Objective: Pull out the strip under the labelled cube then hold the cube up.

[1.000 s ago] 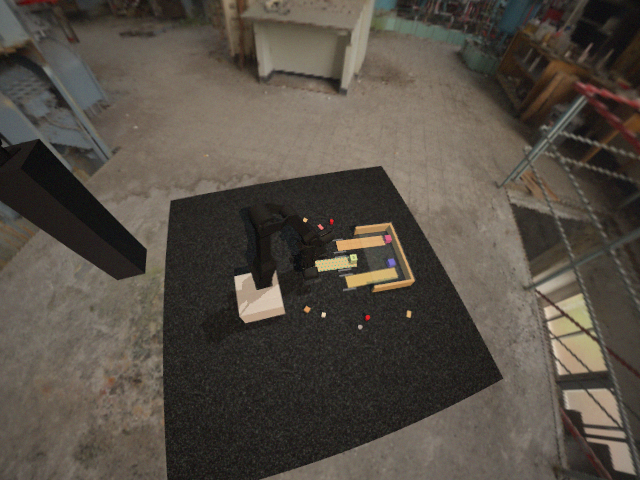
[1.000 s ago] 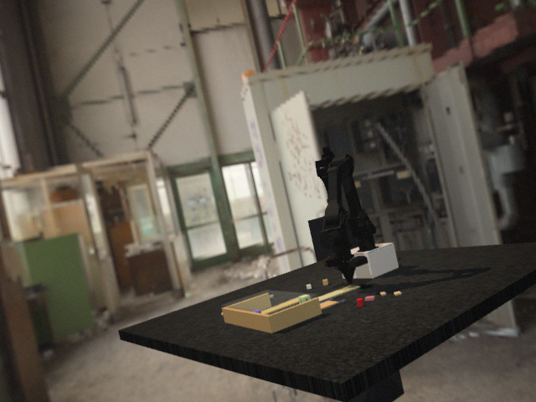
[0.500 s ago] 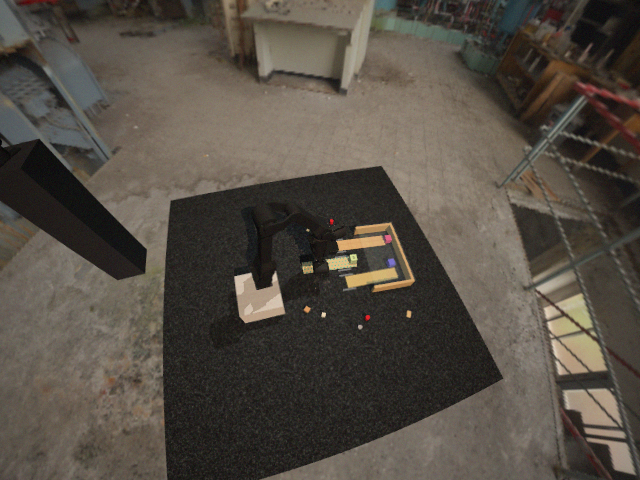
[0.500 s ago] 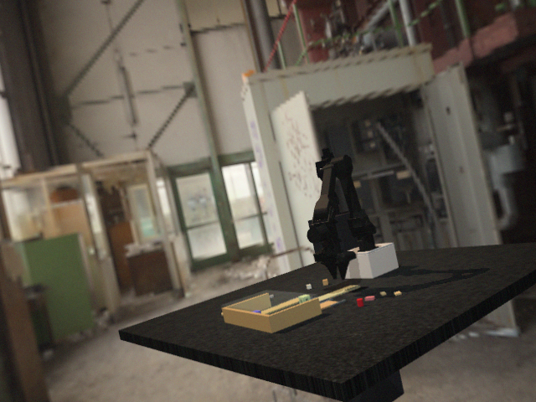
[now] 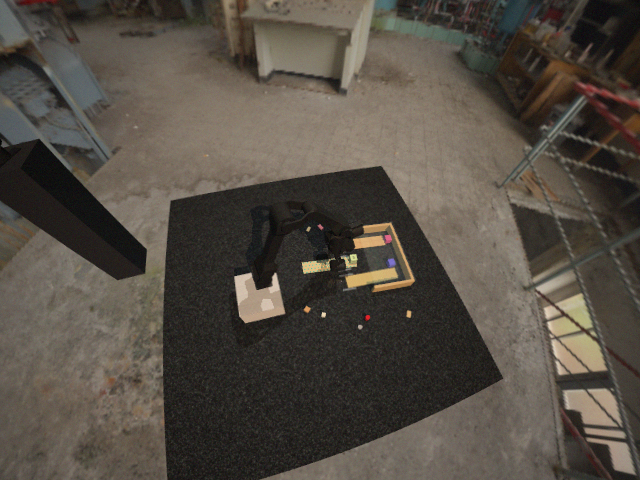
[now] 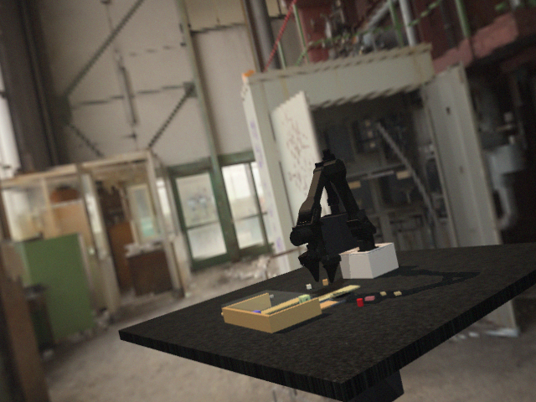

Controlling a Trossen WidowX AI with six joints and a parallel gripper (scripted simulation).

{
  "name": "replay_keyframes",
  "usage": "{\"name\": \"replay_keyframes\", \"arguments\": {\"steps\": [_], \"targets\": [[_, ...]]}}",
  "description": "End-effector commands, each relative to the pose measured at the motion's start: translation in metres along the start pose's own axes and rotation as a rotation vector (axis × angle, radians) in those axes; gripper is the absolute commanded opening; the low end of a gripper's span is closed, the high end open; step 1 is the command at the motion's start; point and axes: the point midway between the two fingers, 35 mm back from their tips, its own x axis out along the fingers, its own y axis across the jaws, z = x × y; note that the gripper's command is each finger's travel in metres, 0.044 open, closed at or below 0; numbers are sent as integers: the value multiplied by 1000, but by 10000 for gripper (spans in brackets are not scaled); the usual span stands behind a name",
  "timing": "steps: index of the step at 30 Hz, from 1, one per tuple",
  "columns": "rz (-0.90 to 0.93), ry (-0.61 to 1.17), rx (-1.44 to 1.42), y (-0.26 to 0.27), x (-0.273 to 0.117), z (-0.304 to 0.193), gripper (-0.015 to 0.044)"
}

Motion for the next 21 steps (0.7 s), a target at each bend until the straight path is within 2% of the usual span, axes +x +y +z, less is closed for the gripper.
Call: {"name": "replay_keyframes", "arguments": {"steps": [1,21], "targets": [[4,2,-3,1,-2,15,440],[4,-5,-3,8,-12,102,440]]}}
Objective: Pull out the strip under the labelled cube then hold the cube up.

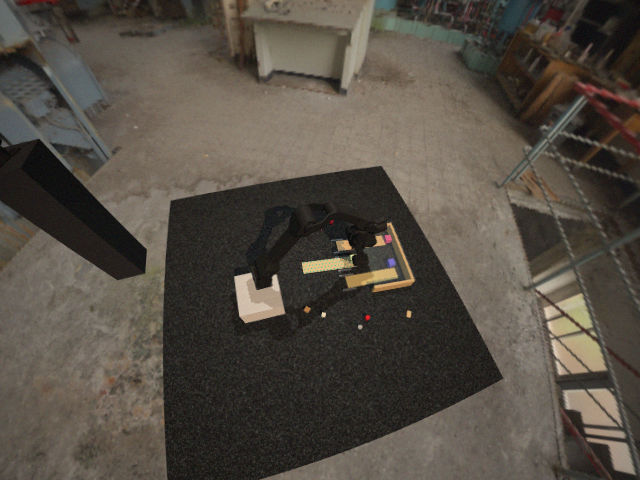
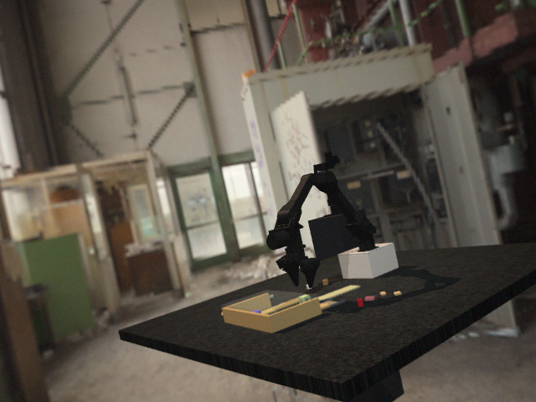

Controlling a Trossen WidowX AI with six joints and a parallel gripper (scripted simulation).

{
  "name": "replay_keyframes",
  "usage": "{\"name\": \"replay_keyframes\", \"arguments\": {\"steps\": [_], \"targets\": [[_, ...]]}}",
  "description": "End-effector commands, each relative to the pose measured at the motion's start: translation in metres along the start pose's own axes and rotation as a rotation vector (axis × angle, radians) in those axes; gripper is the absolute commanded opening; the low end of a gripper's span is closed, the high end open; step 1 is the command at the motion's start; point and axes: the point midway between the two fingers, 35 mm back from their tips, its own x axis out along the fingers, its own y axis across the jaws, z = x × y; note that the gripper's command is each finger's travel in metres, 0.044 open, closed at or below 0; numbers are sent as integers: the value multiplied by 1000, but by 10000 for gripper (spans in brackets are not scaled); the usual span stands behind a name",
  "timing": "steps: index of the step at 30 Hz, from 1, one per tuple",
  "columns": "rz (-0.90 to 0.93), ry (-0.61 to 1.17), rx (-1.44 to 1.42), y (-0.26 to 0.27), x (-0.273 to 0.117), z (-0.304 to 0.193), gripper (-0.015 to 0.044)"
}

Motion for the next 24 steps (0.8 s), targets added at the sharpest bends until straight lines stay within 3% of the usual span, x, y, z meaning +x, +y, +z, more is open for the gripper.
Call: {"name": "replay_keyframes", "arguments": {"steps": [1,7,24], "targets": [[4,3,-3,1,0,7,414],[4,3,-3,1,8,8,256],[4,3,-3,1,36,9,250]]}}
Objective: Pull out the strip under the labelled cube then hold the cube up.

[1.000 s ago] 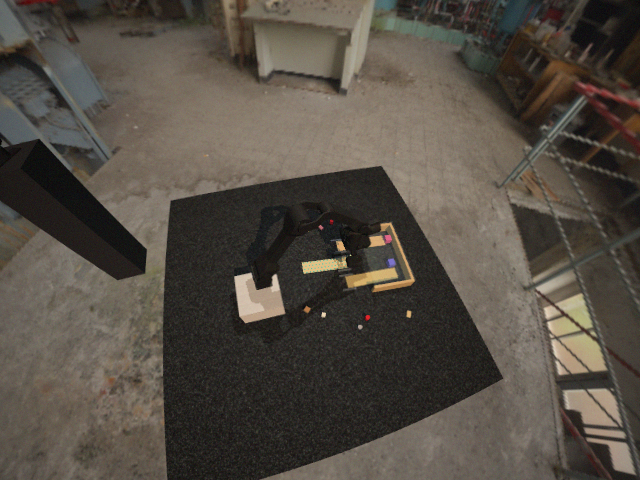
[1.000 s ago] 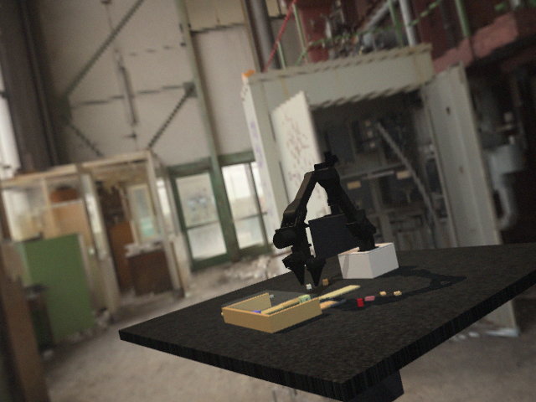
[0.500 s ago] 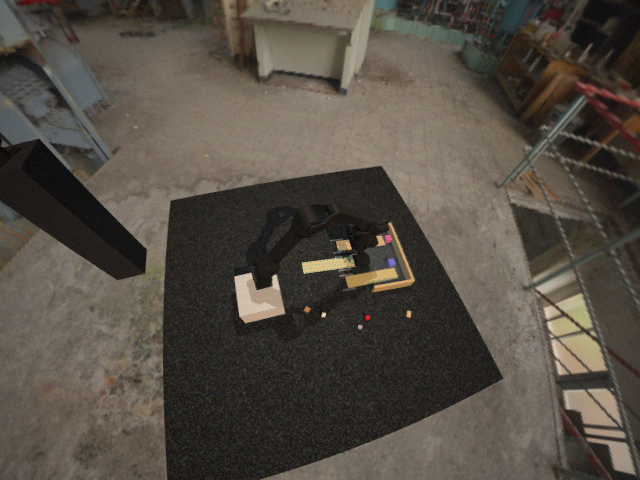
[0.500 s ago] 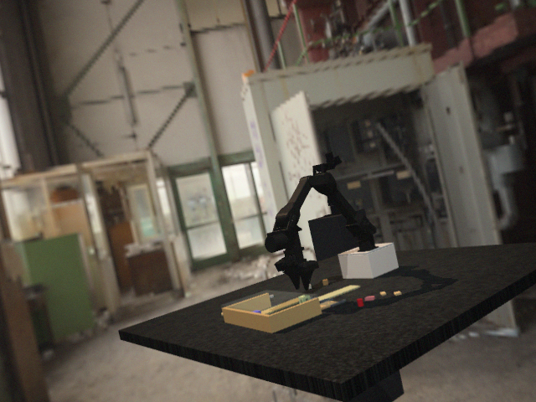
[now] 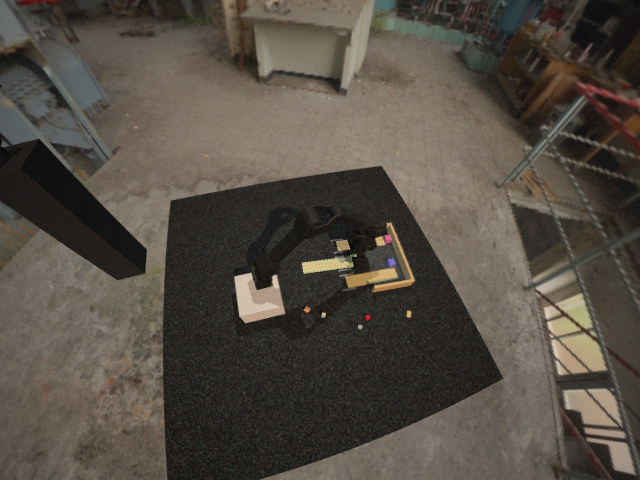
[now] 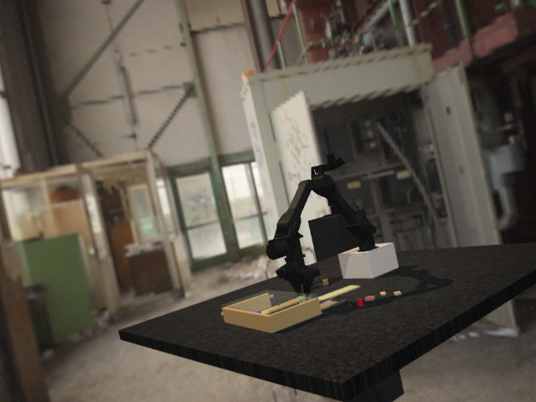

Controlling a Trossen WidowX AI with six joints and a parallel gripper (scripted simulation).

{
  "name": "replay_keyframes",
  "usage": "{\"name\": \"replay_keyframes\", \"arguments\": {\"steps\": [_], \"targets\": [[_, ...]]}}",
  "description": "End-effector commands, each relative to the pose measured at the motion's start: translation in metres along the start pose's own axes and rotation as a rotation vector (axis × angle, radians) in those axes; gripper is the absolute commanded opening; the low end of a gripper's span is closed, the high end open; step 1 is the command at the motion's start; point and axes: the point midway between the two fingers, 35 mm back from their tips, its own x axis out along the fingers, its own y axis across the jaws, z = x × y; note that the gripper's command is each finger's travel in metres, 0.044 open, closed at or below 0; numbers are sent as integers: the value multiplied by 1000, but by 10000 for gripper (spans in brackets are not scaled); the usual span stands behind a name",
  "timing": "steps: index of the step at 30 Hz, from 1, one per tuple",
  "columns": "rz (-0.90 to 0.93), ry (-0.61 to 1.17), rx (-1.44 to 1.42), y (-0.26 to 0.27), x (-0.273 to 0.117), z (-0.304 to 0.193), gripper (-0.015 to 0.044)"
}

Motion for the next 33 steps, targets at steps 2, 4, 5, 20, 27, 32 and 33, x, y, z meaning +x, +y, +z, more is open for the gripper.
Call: {"name": "replay_keyframes", "arguments": {"steps": [2,4,5,20,27,32,33], "targets": [[4,4,-5,1,8,-1,250],[4,4,-5,1,11,-1,250],[4,4,-5,1,13,-1,250],[-1,3,0,0,22,-1,151],[-1,3,0,0,22,-1,85],[0,4,-1,-2,14,-9,0],[0,4,-1,-3,12,-12,0]]}}
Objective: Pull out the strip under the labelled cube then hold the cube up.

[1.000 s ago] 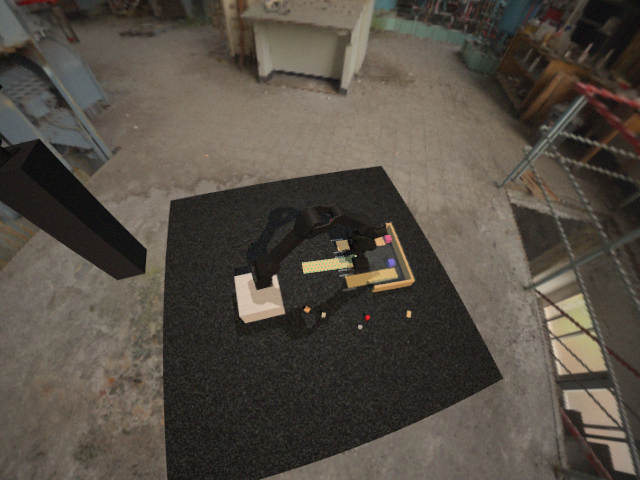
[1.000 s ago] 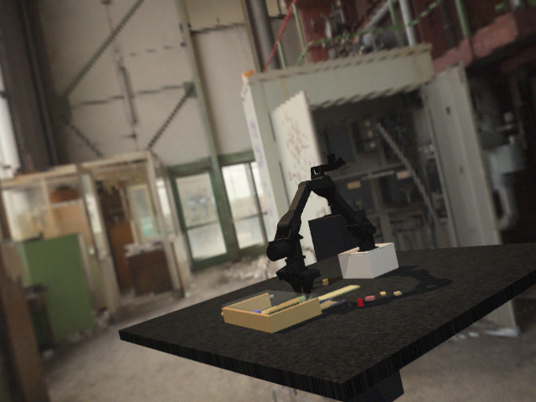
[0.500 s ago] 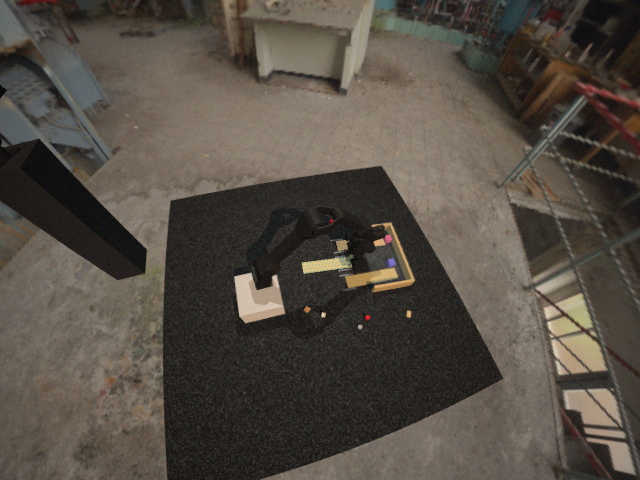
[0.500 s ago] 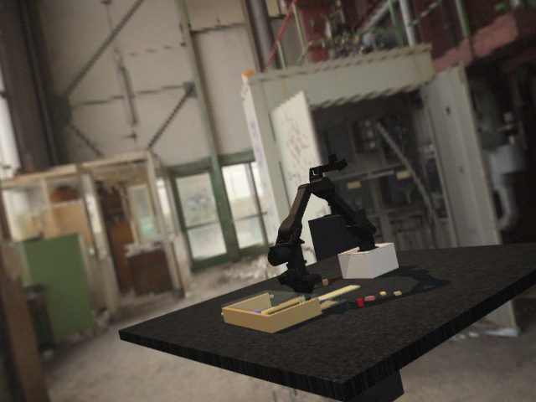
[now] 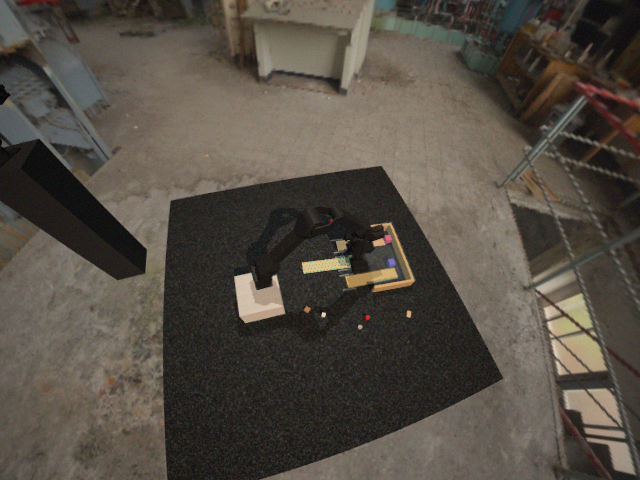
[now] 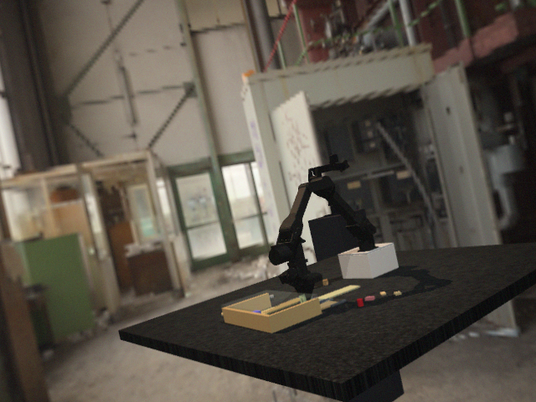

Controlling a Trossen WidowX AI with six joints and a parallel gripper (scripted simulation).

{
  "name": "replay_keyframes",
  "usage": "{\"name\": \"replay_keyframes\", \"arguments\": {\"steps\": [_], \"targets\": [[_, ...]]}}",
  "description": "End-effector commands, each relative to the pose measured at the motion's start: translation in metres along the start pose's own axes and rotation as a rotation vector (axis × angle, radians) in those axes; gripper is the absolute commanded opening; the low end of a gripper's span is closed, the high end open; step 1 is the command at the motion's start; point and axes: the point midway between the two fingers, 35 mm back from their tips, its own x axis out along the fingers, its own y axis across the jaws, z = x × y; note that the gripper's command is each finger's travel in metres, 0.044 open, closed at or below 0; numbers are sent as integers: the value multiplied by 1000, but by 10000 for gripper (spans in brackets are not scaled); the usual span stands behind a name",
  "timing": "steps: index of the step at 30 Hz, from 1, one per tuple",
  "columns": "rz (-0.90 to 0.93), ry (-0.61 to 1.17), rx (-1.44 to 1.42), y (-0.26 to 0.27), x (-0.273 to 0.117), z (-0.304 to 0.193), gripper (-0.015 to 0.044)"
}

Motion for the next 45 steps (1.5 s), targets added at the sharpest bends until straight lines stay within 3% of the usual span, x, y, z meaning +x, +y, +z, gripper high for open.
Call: {"name": "replay_keyframes", "arguments": {"steps": [1,14,31,45], "targets": [[2,-5,-1,-2,-10,-8,0],[5,-1,-4,-14,-39,-52,0],[4,3,-5,-27,-38,-104,0],[4,3,-5,-27,-74,-106,0]]}}
